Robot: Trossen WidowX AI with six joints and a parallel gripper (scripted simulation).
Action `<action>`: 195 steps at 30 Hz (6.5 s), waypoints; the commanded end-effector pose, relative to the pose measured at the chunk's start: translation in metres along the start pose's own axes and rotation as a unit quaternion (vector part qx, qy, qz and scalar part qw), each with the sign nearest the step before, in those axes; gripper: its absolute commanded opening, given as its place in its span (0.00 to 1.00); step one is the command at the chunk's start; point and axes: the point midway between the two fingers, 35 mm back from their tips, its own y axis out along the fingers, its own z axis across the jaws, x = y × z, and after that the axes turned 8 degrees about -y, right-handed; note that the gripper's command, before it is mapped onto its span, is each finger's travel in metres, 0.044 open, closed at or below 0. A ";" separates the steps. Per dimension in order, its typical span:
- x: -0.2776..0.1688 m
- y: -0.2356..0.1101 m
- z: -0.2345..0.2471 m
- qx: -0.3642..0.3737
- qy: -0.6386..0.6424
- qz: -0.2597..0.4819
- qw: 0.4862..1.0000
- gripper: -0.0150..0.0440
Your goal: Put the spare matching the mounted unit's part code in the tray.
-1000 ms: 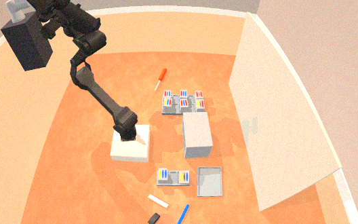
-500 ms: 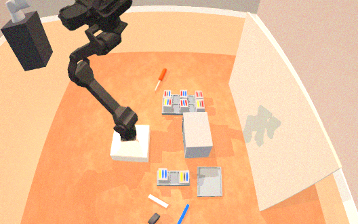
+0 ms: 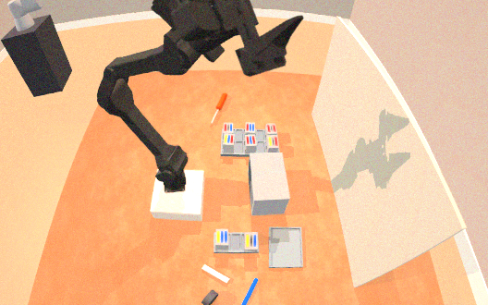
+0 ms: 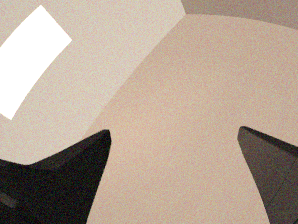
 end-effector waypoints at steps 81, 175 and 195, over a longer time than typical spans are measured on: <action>-0.019 -0.316 -0.373 -0.742 -0.136 0.527 0.392 1.00; -0.050 -0.400 -0.453 -0.741 -0.136 0.529 0.391 0.25; -0.034 -0.349 -0.400 -0.742 -0.136 0.527 0.392 0.25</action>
